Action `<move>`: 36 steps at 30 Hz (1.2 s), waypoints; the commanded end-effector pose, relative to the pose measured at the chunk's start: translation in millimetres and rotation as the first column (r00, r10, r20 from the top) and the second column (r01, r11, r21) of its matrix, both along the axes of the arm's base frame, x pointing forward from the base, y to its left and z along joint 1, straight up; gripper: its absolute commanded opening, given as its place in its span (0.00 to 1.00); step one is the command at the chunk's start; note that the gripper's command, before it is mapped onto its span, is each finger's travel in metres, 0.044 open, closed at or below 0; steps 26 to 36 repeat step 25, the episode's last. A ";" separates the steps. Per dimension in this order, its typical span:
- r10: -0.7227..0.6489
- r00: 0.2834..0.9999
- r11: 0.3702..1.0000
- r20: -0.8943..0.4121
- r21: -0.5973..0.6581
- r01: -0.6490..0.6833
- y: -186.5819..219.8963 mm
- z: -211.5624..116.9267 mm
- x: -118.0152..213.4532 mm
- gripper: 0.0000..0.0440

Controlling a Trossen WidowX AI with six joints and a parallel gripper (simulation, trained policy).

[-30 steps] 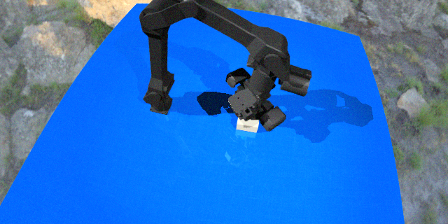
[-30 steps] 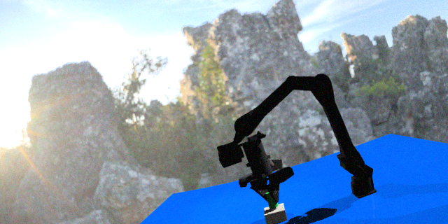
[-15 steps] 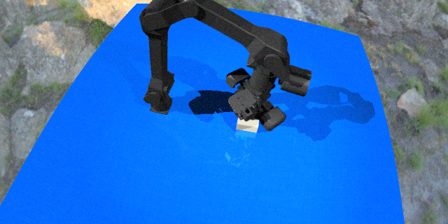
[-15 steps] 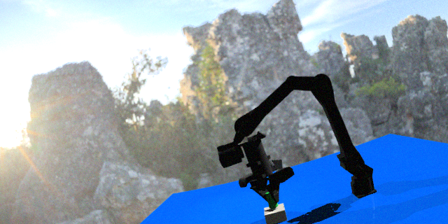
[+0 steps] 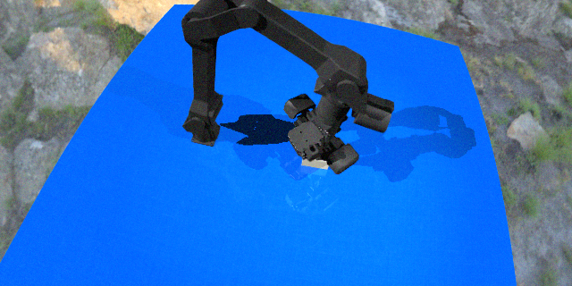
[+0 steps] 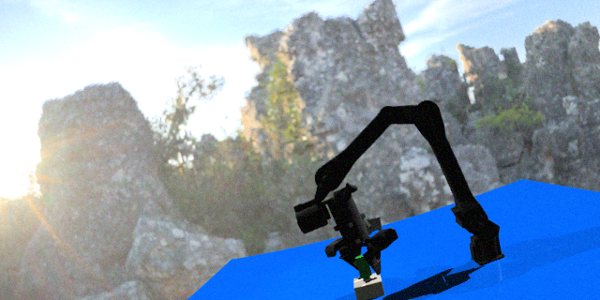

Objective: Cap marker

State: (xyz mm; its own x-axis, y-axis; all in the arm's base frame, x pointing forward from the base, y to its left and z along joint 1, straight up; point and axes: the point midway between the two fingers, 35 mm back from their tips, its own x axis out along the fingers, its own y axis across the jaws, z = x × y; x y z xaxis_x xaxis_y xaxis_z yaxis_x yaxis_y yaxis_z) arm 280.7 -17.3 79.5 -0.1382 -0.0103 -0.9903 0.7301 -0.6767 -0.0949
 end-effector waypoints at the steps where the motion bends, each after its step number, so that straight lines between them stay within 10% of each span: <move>1: 0.010 1.000 1.000 -0.015 0.002 -0.010 -0.7 1.1 -7.8 0.58; 9: 0.028 1.000 1.000 0.014 -0.003 -0.027 -0.2 7.7 -11.5 1.00; 36: 0.024 0.990 0.999 0.138 -0.024 -0.021 -3.1 55.2 -2.6 1.00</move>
